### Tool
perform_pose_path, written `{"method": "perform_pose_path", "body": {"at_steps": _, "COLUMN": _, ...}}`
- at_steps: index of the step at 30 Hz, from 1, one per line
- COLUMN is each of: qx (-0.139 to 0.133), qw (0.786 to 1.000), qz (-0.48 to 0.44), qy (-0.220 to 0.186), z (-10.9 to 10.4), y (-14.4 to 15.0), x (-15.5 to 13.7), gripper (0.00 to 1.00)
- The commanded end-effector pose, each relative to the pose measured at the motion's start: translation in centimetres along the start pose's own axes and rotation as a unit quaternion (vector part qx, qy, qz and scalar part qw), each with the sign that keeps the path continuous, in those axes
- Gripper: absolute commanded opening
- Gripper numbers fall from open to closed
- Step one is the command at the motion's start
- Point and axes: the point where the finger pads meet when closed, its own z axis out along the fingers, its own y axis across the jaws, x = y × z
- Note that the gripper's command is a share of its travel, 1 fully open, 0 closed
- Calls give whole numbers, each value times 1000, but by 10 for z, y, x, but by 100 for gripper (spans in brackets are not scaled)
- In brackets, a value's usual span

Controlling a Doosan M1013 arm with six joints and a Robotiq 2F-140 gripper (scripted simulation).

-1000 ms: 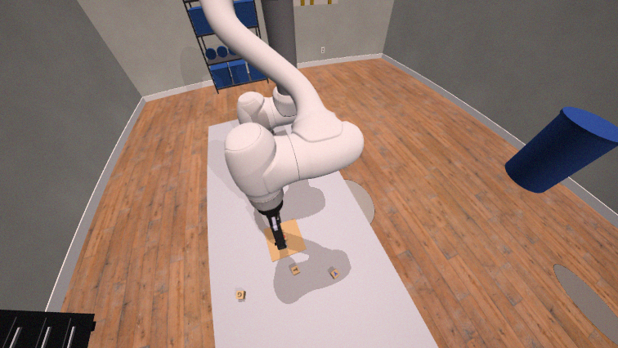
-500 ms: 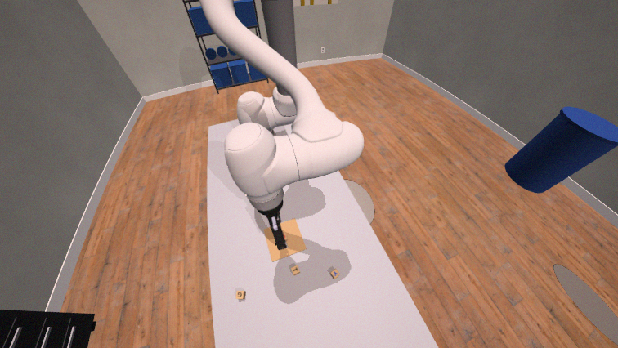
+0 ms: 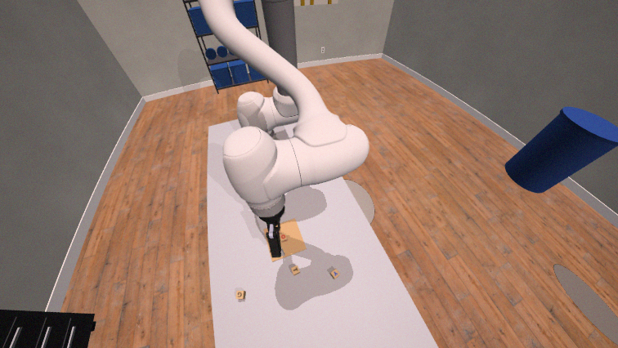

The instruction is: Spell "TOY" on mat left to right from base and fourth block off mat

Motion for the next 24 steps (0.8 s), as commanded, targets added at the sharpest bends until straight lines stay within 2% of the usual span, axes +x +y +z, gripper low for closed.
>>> {"method": "perform_pose_path", "body": {"at_steps": 1, "qx": 2, "qw": 998, "qz": 69, "qy": -3, "z": 2, "y": 12, "x": 6, "gripper": 100}}
{"method": "perform_pose_path", "body": {"at_steps": 14, "qx": 2, "qw": 968, "qz": 249, "qy": -3, "z": 4, "y": 45, "x": 17, "gripper": 100}}
{"method": "perform_pose_path", "body": {"at_steps": 16, "qx": 2, "qw": 968, "qz": 249, "qy": -3, "z": 4, "y": 45, "x": 17, "gripper": 100}}
{"method": "perform_pose_path", "body": {"at_steps": 17, "qx": 2, "qw": 959, "qz": 284, "qy": -3, "z": 5, "y": 52, "x": 19, "gripper": 100}}
{"method": "perform_pose_path", "body": {"at_steps": 24, "qx": 1, "qw": 927, "qz": 374, "qy": -4, "z": 7, "y": 68, "x": 25, "gripper": 100}}
